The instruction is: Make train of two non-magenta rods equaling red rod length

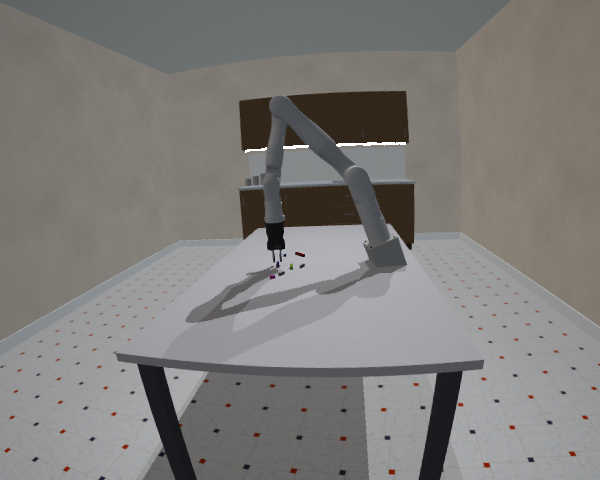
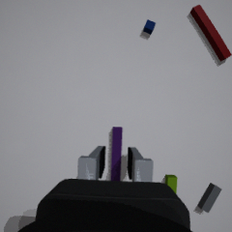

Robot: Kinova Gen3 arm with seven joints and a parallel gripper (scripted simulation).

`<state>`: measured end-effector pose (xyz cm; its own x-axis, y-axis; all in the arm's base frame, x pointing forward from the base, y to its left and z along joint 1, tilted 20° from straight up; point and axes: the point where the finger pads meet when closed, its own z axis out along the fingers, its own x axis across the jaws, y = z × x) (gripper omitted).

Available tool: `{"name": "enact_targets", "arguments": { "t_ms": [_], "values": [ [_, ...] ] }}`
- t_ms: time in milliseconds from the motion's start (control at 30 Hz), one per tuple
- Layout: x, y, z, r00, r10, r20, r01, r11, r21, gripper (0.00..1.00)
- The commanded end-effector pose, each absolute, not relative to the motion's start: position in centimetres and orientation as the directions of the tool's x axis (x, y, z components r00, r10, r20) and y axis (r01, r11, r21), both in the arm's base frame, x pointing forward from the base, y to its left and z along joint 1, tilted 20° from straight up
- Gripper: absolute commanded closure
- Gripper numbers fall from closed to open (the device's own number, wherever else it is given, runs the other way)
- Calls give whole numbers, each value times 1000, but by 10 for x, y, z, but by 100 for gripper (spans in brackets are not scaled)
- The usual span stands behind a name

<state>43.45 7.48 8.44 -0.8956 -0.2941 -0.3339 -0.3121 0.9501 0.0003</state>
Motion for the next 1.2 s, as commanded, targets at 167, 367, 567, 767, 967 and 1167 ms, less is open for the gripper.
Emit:
{"name": "enact_targets", "arguments": {
  "t_ms": [167, 367, 567, 767, 967, 1167],
  "values": [
    [435, 75, 85, -895, -294, -335, -312, 950, 0, 46],
    [436, 75, 83, -895, -294, -335, -312, 950, 0, 46],
    [437, 76, 77, -895, -294, -335, -312, 950, 0, 46],
    [439, 76, 72, -895, -294, -335, -312, 950, 0, 46],
    [440, 77, 70, -895, -294, -335, -312, 950, 0, 46],
    [440, 77, 69, -895, -294, -335, -312, 950, 0, 46]
  ]
}}
